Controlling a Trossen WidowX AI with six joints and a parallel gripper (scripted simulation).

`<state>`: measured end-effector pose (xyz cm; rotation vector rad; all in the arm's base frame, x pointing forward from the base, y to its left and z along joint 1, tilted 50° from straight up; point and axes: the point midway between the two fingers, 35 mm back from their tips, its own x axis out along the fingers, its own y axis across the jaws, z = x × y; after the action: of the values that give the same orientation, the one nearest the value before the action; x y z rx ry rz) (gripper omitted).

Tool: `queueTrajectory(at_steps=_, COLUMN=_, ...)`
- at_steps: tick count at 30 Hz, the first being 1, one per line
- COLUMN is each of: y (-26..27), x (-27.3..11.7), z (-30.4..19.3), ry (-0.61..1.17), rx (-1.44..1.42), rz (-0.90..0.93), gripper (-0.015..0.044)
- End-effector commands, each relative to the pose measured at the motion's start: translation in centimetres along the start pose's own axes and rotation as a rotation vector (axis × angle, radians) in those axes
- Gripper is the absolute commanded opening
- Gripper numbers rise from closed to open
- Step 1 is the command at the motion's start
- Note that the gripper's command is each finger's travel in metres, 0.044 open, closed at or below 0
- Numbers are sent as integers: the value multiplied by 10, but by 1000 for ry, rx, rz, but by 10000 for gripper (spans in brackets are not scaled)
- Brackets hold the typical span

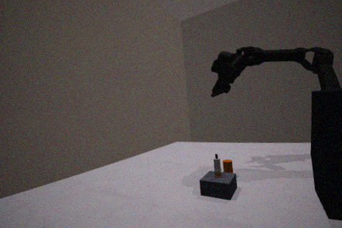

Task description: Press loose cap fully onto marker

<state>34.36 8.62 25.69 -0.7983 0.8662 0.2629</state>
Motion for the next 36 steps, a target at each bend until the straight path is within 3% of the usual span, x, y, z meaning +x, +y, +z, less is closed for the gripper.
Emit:
queueTrajectory(at_steps=1, y=29, x=57, z=-35, ry=285, rx=206, rz=-47, gripper=248)
queueTrajectory(at_steps=9, y=62, x=106, z=-88, ry=575, rx=415, rz=-265, gripper=248)
queueTrajectory(at_steps=15, y=79, x=126, z=-122, ry=687, rx=496, rz=-480, gripper=248)
queueTrajectory(at_steps=26, y=77, x=127, z=-121, ry=688, rx=497, rz=-483, gripper=248)
queueTrajectory(at_steps=36, y=65, x=154, z=-148, ry=687, rx=497, rz=-485, gripper=248)
